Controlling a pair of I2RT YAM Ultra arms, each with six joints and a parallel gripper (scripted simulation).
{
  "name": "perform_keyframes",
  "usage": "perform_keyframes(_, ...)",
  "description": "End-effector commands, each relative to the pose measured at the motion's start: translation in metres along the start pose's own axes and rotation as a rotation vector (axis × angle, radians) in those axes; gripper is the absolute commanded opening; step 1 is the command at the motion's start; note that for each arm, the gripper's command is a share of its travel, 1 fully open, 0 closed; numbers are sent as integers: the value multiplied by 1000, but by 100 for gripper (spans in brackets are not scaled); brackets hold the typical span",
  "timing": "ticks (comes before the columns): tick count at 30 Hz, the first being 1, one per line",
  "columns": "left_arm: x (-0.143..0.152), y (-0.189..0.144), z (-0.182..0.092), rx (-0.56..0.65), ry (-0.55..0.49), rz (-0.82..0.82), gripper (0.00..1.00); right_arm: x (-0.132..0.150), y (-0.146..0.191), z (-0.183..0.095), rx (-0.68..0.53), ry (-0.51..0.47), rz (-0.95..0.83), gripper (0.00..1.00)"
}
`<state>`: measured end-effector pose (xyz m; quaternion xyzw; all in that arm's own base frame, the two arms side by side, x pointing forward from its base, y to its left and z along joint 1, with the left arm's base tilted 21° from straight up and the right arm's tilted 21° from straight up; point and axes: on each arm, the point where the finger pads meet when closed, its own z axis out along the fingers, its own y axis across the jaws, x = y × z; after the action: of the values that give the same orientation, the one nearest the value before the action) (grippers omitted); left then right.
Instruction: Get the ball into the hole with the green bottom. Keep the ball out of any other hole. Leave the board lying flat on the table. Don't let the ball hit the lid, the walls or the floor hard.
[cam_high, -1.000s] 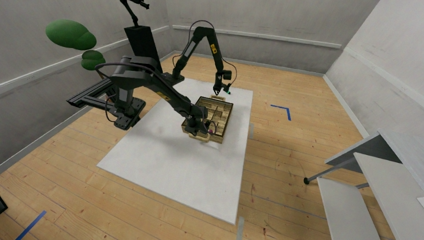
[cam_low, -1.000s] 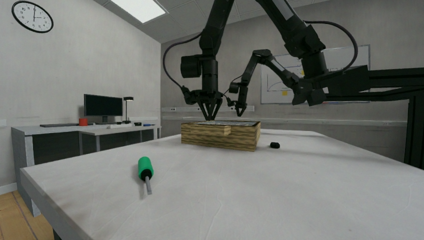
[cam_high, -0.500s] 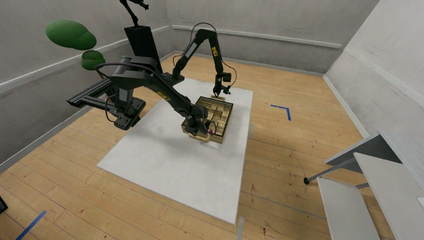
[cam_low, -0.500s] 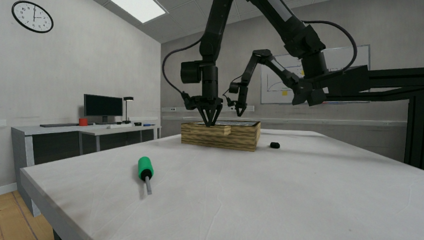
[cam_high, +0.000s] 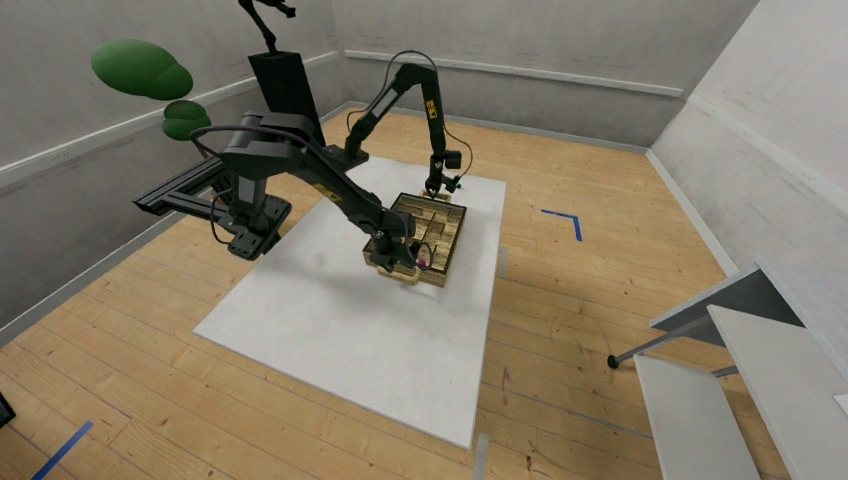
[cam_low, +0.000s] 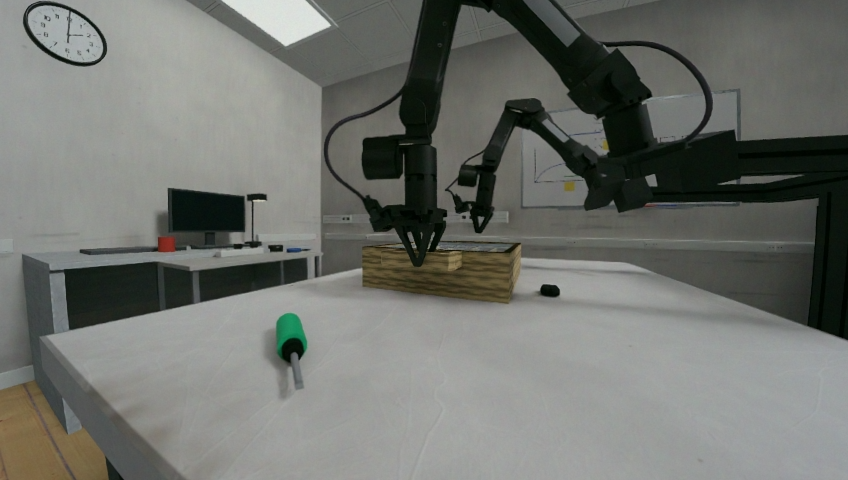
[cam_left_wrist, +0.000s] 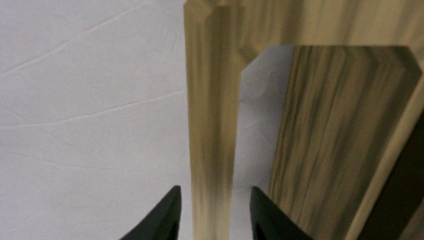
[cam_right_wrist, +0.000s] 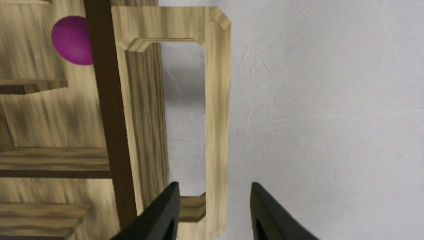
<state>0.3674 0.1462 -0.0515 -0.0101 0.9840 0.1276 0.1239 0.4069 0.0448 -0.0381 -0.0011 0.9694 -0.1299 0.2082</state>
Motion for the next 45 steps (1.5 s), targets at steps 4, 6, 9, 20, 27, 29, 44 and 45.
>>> perform_keyframes(4, -31, 11, -15, -17, -99, -15, 36, -15, 6, -10, -20, -50, -3, 36)
perform_keyframes(6, -32, 13, -16, -20, -104, -19, 36, -12, 2, 4, -12, -25, 5, 36)
perform_keyframes(9, -34, 8, -17, -16, -107, -8, 36, -16, 6, 6, -18, -39, 1, 36)
perform_keyframes(20, -33, 8, -17, -16, -106, -8, 36, -16, 1, 21, -13, -38, 8, 36)
perform_keyframes(27, -33, 8, -17, -16, -106, -8, 36, -21, 1, 32, -14, -47, 12, 36)
perform_keyframes(29, -33, 8, -17, -16, -106, -8, 36, -17, 2, 37, -12, -40, 6, 36)
perform_keyframes(44, -26, 2, -15, -7, -83, 3, 36, -35, 8, 34, -24, -92, 5, 36)
perform_keyframes(45, -24, 1, -15, -4, -77, 5, 36, -34, 8, 35, -25, -92, 5, 36)
